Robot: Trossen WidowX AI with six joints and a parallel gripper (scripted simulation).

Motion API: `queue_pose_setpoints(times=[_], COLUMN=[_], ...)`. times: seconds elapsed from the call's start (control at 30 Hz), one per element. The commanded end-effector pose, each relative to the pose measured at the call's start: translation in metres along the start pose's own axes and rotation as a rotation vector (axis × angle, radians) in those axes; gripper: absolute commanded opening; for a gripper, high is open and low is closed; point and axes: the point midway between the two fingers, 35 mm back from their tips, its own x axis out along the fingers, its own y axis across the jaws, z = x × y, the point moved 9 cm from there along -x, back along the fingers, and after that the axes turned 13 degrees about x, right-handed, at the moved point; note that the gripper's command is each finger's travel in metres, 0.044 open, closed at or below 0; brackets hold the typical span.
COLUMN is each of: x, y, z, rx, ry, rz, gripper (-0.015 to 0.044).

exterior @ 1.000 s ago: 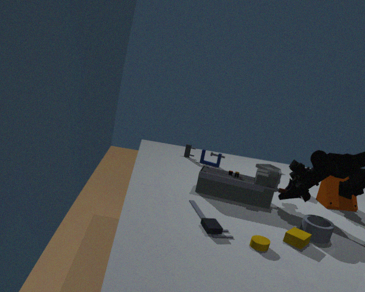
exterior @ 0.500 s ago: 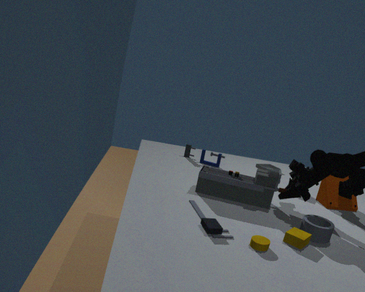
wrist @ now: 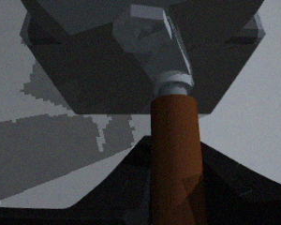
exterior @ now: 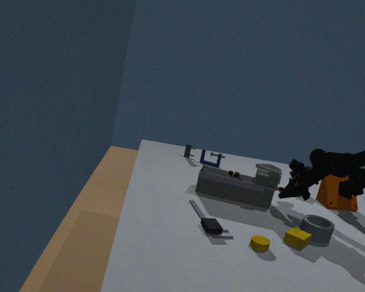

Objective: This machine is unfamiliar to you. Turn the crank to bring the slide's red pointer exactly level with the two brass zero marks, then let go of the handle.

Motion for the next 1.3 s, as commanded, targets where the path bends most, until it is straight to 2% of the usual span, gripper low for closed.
queue_pose_setpoints(times=[0.0,1.27], x=[-0.003,-0.033], y=[-0.006,-0.006], z=[0.003,0.033], rx=[0.014,0.013], ry=[-0.012,-0.013], rz=[-0.018,-0.02], gripper=[0.0,0.0])
